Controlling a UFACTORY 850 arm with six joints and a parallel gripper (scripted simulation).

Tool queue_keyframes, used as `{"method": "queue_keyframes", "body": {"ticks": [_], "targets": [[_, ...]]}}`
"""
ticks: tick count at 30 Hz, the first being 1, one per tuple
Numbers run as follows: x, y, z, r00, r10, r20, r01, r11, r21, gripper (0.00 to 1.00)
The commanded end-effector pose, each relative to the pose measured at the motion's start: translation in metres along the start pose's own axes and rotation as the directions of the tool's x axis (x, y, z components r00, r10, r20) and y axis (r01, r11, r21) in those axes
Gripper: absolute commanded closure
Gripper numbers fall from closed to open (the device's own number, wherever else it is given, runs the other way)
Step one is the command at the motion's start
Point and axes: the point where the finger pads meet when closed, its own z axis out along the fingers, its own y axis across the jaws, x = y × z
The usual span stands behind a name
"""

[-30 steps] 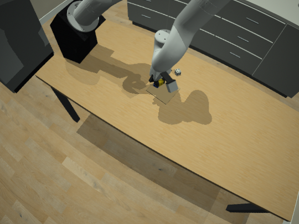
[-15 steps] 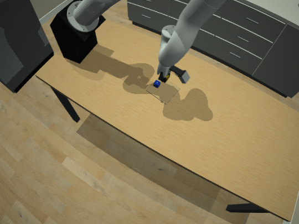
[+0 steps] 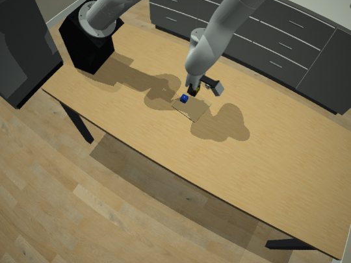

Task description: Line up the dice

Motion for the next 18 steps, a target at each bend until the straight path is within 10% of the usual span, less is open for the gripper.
{"method": "queue_keyframes", "body": {"ticks": [1,18], "targets": [[0.0,0.0,0.001,1.0,0.0,-0.001,0.0,1.0,-0.001,0.73],[0.0,-0.001,0.051,1.0,-0.001,-0.003,0.001,1.0,-0.003,0.73]]}}
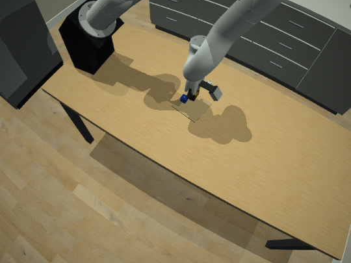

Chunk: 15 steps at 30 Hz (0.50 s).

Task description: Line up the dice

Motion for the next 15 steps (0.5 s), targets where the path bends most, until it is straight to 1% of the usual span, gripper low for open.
{"method": "queue_keyframes", "body": {"ticks": [1,5,9,12,15], "targets": [[0.001,0.0,0.021,1.0,0.0,-0.001,0.0,1.0,-0.001,0.73],[0.001,-0.001,0.04,1.0,0.0,-0.001,0.0,1.0,-0.001,0.73],[0.001,-0.001,0.054,1.0,0.0,-0.001,0.0,1.0,-0.001,0.73],[0.0,-0.001,0.059,1.0,0.0,-0.001,0.0,1.0,-0.001,0.73],[0.0,-0.001,0.061,1.0,0.0,-0.001,0.0,1.0,-0.001,0.73]]}}
